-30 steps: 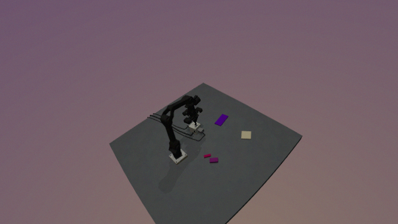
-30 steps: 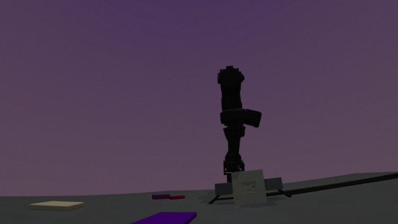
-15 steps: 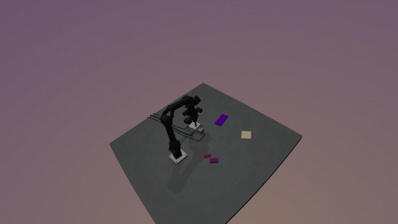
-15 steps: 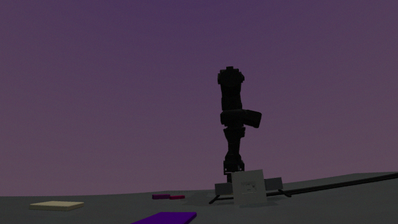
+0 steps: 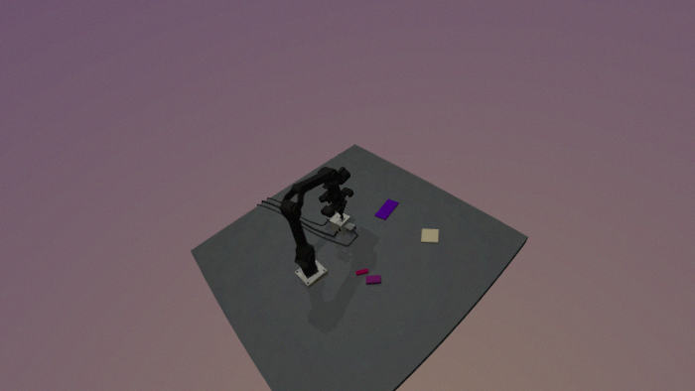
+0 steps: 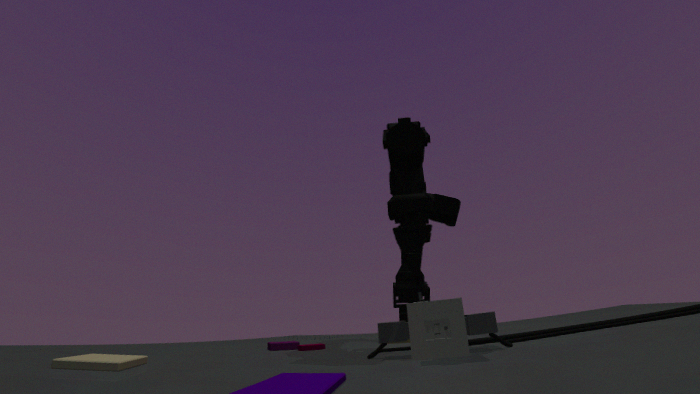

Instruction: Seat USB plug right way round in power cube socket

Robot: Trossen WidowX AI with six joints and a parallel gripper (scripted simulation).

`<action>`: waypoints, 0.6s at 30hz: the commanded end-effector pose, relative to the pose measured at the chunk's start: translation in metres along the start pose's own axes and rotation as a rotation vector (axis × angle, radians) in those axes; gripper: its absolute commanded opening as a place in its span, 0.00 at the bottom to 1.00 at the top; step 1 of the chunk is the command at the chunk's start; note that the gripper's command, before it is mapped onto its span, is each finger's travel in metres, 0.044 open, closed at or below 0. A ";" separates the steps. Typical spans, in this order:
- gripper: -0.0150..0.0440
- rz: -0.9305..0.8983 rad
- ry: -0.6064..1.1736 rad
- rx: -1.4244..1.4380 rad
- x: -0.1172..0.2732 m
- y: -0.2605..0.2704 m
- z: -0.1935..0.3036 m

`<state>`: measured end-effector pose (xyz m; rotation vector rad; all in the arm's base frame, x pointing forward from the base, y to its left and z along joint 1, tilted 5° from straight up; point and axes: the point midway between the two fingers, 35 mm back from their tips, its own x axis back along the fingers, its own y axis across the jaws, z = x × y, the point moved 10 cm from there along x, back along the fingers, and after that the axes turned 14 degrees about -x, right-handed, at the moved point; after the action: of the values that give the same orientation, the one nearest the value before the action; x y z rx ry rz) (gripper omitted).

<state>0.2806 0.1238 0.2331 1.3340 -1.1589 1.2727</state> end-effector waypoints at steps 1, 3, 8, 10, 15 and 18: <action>0.25 0.002 0.005 -0.006 -0.001 0.000 0.000; 0.25 0.002 0.005 -0.006 -0.001 0.000 0.000; 0.25 0.002 0.005 -0.006 -0.002 0.000 0.000; 0.25 0.002 0.005 -0.006 -0.002 0.000 0.000; 0.25 0.002 0.005 -0.006 -0.003 0.000 0.000; 0.25 0.002 0.005 -0.006 -0.003 0.000 0.000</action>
<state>0.2805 0.1240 0.2310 1.3340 -1.1589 1.2727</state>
